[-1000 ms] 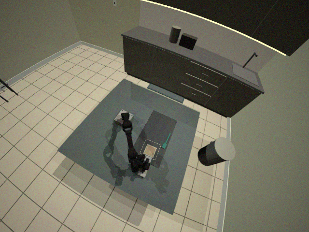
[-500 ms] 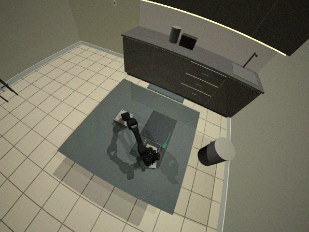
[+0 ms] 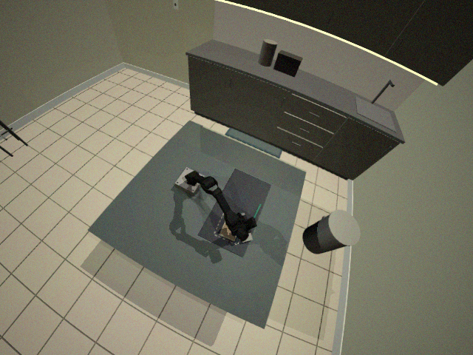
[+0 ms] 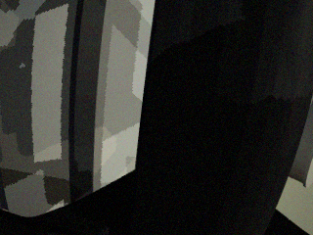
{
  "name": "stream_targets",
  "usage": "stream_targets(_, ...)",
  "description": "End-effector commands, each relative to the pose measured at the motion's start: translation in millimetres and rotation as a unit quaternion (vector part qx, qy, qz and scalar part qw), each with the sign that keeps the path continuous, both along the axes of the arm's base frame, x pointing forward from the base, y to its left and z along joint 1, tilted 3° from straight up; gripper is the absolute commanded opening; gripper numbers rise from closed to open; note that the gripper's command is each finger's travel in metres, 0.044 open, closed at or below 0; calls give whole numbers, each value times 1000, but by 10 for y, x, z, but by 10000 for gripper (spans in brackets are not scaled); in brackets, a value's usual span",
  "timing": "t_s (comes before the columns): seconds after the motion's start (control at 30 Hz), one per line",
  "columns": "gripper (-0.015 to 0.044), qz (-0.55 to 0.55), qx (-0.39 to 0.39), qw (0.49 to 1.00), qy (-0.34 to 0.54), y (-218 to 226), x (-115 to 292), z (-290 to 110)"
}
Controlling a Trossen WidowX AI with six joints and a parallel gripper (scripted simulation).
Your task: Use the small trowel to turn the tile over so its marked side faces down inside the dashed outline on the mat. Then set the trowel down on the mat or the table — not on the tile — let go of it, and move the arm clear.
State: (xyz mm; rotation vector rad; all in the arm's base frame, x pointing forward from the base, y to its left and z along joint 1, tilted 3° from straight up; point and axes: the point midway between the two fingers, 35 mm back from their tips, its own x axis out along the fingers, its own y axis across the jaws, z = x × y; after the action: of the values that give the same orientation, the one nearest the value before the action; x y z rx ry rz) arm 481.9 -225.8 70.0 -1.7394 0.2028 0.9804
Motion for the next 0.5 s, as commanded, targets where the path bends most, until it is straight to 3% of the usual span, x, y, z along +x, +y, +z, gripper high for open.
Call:
stream_targets(0.0,0,48,1,999,-4,347,83,33)
stream_targets(0.47,0,203,1,979,5,1487,166,-36)
